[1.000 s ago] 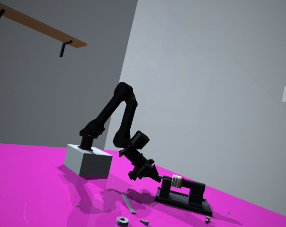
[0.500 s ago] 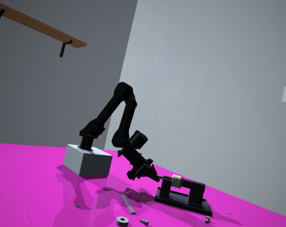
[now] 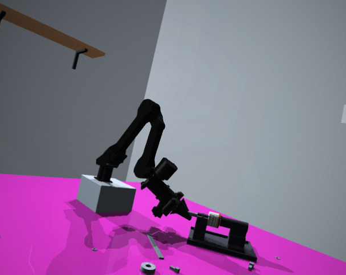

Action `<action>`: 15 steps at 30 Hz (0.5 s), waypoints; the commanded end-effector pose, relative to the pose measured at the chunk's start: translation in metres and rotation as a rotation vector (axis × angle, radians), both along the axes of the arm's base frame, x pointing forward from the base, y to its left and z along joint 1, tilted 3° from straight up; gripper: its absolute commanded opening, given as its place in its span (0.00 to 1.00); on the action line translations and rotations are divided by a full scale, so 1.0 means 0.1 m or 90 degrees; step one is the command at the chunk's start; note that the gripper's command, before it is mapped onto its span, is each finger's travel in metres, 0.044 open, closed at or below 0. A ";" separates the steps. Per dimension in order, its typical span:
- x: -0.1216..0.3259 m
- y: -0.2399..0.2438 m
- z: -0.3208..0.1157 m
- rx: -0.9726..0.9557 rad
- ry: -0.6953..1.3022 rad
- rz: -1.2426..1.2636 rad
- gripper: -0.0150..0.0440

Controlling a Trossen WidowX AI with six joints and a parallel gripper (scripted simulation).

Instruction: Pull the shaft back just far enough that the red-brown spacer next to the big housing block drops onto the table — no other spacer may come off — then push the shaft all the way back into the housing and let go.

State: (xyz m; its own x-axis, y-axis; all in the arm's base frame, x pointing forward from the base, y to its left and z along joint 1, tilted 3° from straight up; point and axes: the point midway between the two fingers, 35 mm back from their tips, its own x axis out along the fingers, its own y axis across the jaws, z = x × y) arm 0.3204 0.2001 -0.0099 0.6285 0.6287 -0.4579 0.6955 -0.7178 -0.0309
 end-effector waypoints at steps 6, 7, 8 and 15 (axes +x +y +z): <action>-0.01 -0.02 0.00 -0.001 0.000 0.000 0.25; -0.01 -0.02 0.00 -0.001 0.000 0.000 0.25; -0.01 -0.02 0.00 -0.001 0.000 0.000 0.25; -0.02 -0.02 0.00 -0.001 0.000 0.000 0.25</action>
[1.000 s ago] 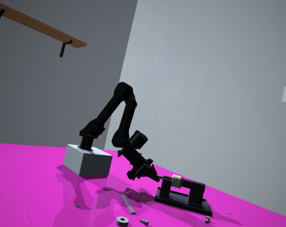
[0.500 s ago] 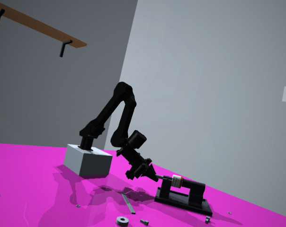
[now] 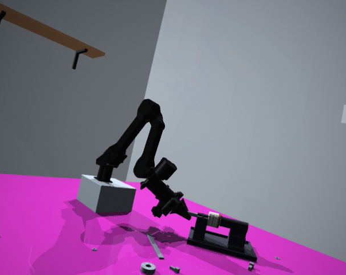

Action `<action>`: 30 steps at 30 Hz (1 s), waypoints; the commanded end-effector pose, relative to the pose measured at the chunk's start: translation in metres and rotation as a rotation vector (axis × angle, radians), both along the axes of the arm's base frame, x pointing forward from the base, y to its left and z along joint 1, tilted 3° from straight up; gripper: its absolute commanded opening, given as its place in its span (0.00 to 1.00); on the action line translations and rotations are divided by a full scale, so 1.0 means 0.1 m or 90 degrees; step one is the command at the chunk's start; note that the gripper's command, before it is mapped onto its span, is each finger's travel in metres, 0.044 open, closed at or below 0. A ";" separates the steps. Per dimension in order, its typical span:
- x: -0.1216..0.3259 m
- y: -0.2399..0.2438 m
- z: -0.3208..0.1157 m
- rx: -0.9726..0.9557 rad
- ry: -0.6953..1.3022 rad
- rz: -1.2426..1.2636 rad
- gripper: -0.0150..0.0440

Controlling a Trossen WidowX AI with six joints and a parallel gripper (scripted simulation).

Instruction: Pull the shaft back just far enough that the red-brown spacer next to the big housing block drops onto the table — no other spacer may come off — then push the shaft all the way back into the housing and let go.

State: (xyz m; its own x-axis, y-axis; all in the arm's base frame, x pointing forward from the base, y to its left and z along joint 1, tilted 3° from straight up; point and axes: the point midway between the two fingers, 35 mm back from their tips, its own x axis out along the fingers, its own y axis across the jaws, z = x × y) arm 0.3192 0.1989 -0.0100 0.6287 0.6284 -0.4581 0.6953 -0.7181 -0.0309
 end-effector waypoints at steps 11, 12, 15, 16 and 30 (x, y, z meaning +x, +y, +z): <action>-0.02 -0.02 0.00 -0.001 0.000 0.000 0.25; -0.02 -0.02 0.00 -0.001 0.000 0.000 0.25; -0.02 -0.02 0.00 -0.001 0.000 0.000 0.25; -0.02 -0.02 0.00 -0.001 0.000 0.000 0.25; -0.03 -0.04 0.00 -0.001 0.000 0.000 0.25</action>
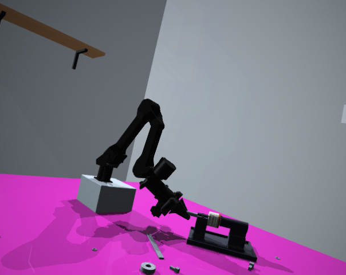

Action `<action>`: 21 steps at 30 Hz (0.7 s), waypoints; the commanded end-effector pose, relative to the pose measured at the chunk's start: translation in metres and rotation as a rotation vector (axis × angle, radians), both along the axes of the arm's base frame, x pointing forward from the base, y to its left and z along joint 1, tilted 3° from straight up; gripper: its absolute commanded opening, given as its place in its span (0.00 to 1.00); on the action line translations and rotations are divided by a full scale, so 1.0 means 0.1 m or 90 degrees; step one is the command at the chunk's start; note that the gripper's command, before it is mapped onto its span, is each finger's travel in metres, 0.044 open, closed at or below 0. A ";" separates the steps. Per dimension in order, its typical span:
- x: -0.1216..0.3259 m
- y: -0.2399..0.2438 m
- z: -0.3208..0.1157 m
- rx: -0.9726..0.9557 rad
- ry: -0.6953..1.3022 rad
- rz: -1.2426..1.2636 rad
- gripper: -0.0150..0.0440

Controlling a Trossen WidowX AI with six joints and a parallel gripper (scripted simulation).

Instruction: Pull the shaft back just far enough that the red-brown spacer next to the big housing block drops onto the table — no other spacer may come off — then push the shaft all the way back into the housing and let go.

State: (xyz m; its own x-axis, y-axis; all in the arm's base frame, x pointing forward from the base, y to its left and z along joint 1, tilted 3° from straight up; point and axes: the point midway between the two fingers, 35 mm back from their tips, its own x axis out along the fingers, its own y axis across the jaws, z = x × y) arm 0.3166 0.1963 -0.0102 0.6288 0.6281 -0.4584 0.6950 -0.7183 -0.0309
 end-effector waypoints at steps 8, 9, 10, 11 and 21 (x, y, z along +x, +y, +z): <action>-0.02 -0.02 0.00 -0.001 0.000 0.001 0.25; -0.02 -0.02 0.00 -0.001 0.000 0.001 0.25; -0.02 -0.02 0.00 -0.001 0.000 0.001 0.25; -0.02 -0.02 0.00 -0.001 0.000 0.001 0.25; -0.03 -0.03 0.00 -0.001 0.000 0.001 0.25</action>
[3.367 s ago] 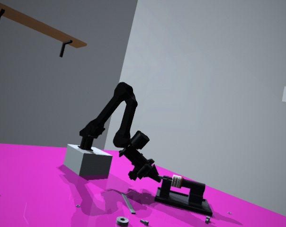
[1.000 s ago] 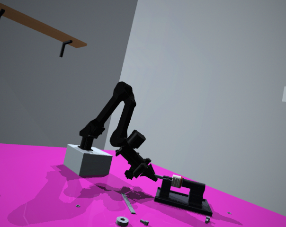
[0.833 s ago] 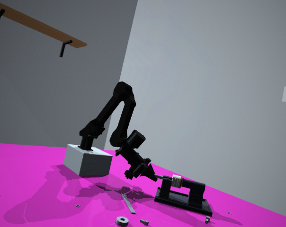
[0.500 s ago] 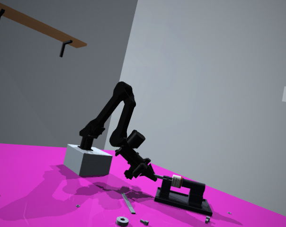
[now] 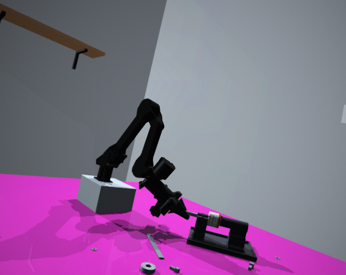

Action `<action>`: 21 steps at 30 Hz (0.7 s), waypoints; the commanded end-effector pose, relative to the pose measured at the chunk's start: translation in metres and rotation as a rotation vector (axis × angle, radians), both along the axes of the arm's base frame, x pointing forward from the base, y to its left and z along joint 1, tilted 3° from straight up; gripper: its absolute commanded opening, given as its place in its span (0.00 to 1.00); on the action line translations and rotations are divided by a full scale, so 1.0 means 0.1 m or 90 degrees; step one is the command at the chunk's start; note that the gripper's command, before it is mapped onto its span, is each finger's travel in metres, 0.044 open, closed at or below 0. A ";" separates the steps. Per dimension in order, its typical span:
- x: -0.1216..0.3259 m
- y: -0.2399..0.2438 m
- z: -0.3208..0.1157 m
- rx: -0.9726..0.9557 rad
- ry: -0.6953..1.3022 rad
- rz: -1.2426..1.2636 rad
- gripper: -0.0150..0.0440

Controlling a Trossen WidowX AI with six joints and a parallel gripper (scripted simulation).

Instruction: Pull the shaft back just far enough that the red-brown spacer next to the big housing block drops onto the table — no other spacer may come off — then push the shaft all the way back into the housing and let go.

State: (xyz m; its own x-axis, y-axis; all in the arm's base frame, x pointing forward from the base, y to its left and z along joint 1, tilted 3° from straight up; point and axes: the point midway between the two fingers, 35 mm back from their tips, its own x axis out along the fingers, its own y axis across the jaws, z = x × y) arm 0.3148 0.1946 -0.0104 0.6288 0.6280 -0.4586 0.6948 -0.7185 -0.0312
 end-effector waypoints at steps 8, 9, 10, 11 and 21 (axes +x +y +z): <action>-0.02 -0.02 0.00 -0.001 -0.001 0.001 0.25; -0.02 -0.02 0.00 -0.001 -0.001 0.001 0.25; -0.02 -0.02 0.00 -0.001 -0.001 0.001 0.25; -0.02 -0.02 0.00 -0.001 -0.001 0.001 0.25; -0.03 -0.03 0.00 -0.001 -0.001 0.001 0.25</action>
